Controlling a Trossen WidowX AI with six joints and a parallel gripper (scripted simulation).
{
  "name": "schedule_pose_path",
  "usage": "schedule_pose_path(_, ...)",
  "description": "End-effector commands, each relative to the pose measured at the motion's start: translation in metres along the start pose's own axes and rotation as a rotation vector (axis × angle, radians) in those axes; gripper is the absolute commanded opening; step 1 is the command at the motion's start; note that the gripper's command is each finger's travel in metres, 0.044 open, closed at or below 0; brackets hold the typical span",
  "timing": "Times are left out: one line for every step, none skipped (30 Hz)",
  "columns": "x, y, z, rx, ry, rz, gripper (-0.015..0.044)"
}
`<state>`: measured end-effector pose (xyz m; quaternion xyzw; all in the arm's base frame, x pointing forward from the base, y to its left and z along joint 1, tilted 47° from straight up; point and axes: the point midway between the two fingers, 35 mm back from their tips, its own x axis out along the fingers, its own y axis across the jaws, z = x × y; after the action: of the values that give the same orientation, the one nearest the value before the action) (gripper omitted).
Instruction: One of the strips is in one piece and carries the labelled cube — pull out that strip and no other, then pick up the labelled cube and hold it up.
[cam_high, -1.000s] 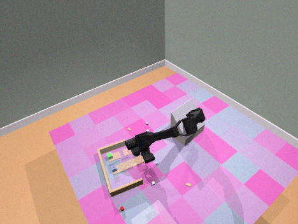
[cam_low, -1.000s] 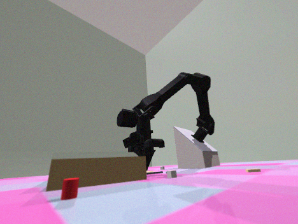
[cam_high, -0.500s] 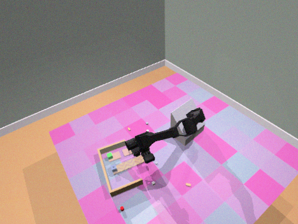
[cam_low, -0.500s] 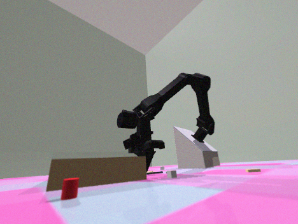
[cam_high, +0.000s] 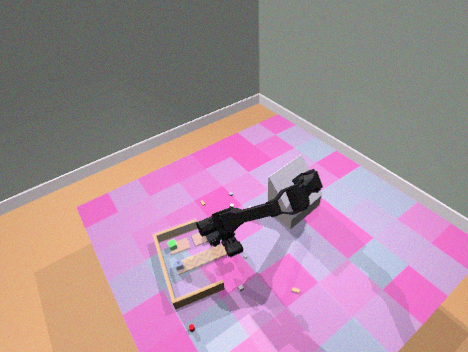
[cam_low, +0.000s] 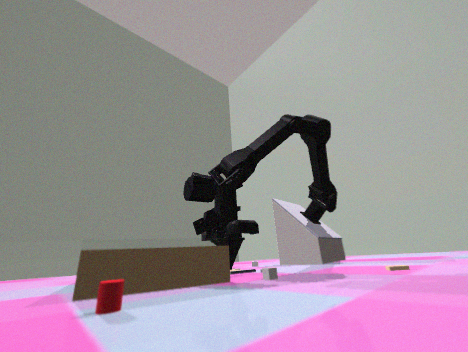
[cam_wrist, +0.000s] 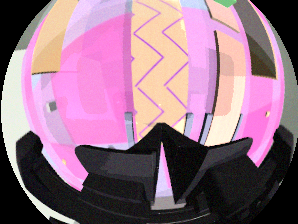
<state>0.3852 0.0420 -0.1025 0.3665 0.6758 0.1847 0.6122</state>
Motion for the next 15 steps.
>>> schedule_pose_path(0.0012, 0.0006, 0.0004, 0.001, -0.001, 0.003, 0.0)
schedule_pose_path(0.0013, 0.0006, 0.0005, 0.001, -0.001, 0.003, 0.0)
schedule_pose_path(0.0014, 0.0006, 0.0005, 0.001, -0.001, 0.003, 0.0)
schedule_pose_path(0.0015, 0.0007, 0.0005, 0.001, -0.001, 0.003, 0.0)
schedule_pose_path(0.0016, 0.0007, 0.0006, 0.001, -0.001, 0.003, 0.0)
schedule_pose_path(0.0017, 0.0007, 0.0006, 0.001, -0.001, 0.003, 0.0)
schedule_pose_path(0.0018, 0.0007, 0.0007, 0.001, -0.001, 0.003, 0.0)
schedule_pose_path(0.0019, 0.0007, 0.0007, 0.001, -0.001, 0.003, 0.0)
schedule_pose_path(0.002, 0.0007, 0.0007, 0.001, -0.001, 0.003, 0.0)
schedule_pose_path(0.0021, 0.0007, 0.0009, 0.001, -0.001, 0.003, 0.0)
schedule_pose_path(0.0022, 0.0007, 0.0009, 0.001, -0.001, 0.003, 0.0)
schedule_pose_path(0.0023, 0.0007, 0.001, 0.001, -0.001, 0.003, 0.0)
schedule_pose_path(0.0024, 0.0007, 0.0011, 0.001, -0.001, 0.003, 0.0)
schedule_pose_path(0.0025, 0.0007, 0.0012, 0.001, -0.001, 0.003, 0.0)
schedule_pose_path(0.0026, 0.0007, 0.0013, 0.001, -0.001, 0.003, 0.0)
